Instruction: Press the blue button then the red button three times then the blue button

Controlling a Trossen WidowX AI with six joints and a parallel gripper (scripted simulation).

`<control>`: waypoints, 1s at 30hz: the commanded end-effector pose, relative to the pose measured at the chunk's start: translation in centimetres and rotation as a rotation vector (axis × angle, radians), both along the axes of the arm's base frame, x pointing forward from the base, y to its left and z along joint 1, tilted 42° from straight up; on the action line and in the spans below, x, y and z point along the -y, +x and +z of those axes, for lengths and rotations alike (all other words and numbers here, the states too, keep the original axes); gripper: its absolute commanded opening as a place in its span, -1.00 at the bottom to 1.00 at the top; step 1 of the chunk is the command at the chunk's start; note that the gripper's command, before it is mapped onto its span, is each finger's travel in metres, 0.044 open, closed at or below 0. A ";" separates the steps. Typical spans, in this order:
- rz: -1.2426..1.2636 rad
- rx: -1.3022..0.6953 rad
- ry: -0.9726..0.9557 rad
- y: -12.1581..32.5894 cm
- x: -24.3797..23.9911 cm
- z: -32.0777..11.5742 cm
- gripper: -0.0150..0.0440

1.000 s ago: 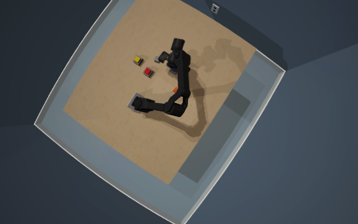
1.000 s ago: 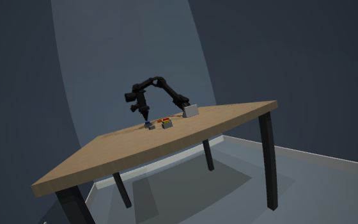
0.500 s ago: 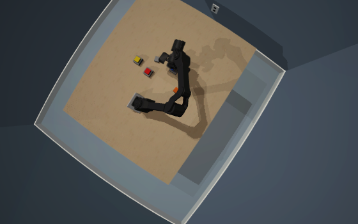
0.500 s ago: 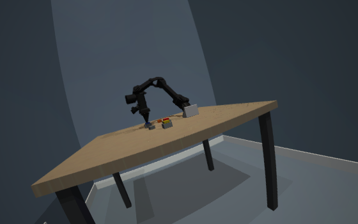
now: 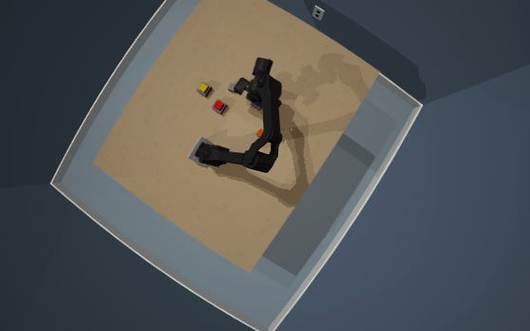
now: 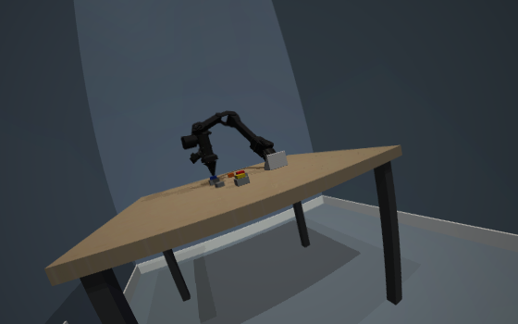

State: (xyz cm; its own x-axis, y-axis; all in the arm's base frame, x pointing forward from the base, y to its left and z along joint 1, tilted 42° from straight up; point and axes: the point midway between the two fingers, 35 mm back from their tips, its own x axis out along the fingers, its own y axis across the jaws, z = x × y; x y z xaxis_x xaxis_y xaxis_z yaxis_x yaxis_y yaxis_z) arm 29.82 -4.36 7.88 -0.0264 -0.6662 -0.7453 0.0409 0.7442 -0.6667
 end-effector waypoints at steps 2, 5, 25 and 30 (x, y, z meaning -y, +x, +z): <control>0.005 0.014 0.005 0.3 -1.6 1.6 -0.42; 0.007 0.014 0.006 0.4 -1.8 1.6 -0.33; 0.010 0.010 0.029 -3.8 -25.6 -11.0 0.86; 0.005 0.013 0.020 -4.5 -26.5 -11.6 0.86</control>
State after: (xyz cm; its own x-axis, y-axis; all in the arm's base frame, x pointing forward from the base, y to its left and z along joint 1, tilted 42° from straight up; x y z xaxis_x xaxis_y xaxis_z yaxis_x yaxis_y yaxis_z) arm 25.19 21.51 -3.61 -0.0082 -0.6566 -0.7542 0.0092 0.7542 -0.6566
